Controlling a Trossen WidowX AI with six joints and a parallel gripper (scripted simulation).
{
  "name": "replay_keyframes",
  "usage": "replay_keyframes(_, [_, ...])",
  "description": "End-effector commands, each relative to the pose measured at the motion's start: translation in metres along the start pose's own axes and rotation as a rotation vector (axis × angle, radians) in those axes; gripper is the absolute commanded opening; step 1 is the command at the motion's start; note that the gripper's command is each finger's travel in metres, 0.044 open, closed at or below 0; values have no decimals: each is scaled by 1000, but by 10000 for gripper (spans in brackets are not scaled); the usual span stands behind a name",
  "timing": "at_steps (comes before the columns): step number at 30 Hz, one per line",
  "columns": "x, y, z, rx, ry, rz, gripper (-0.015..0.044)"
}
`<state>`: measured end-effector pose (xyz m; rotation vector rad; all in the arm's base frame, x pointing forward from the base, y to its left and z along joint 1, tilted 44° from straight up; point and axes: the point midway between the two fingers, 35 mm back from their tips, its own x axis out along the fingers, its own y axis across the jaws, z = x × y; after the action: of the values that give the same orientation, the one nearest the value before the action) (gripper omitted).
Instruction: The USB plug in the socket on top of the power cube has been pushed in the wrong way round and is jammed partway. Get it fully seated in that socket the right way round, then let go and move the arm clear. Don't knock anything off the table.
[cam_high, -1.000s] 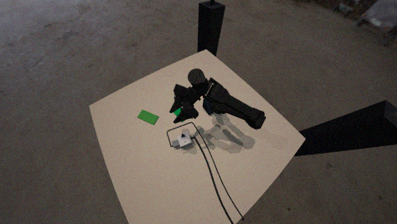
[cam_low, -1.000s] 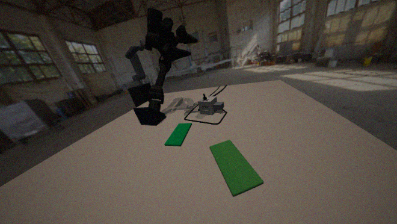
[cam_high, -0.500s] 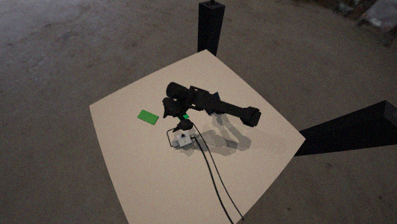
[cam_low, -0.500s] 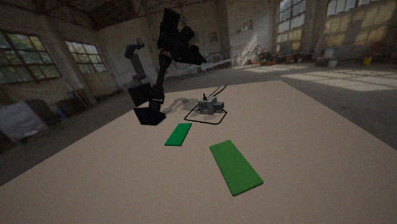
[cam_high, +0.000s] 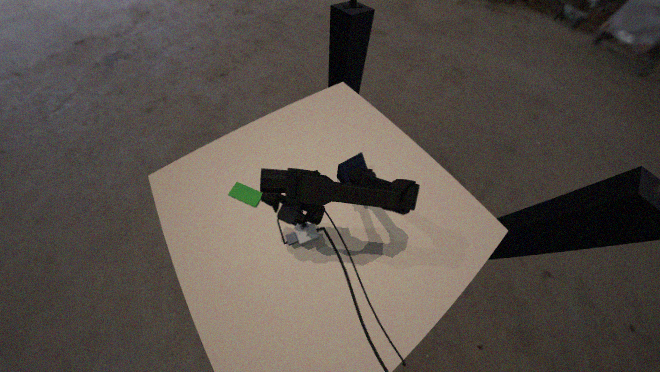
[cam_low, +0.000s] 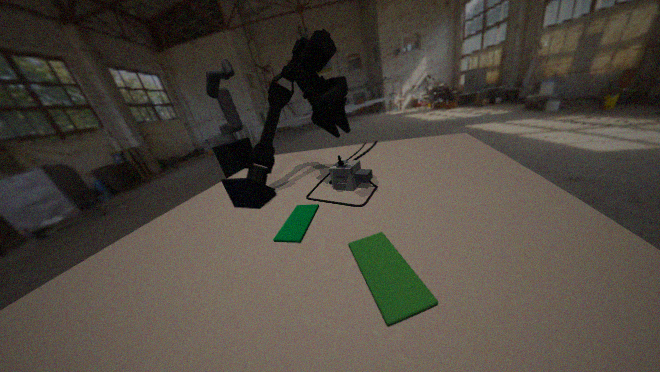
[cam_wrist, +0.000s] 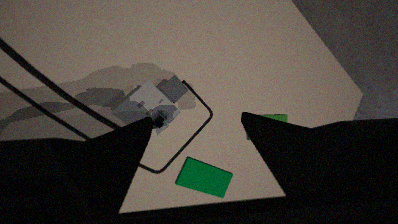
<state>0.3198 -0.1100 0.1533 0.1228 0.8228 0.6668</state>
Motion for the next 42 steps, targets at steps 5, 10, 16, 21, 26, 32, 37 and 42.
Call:
replay_keyframes(5, [29, 39, -10, -680, 241, 349, 440])
replay_keyframes(10, [29, 39, -11, -680, 241, 349, 440])
replay_keyframes(16, [28, 40, -11, -680, 241, 349, 440])
replay_keyframes(21, [29, 40, -12, -680, 241, 349, 440])
replay_keyframes(26, [33, 41, -13, -680, 241, 349, 440])
replay_keyframes(32, [38, 42, -15, -681, 241, 349, 440])
replay_keyframes(37, [43, 43, -17, -681, 241, 349, 440])
replay_keyframes(42, [48, 44, -18, -681, 241, 349, 440])
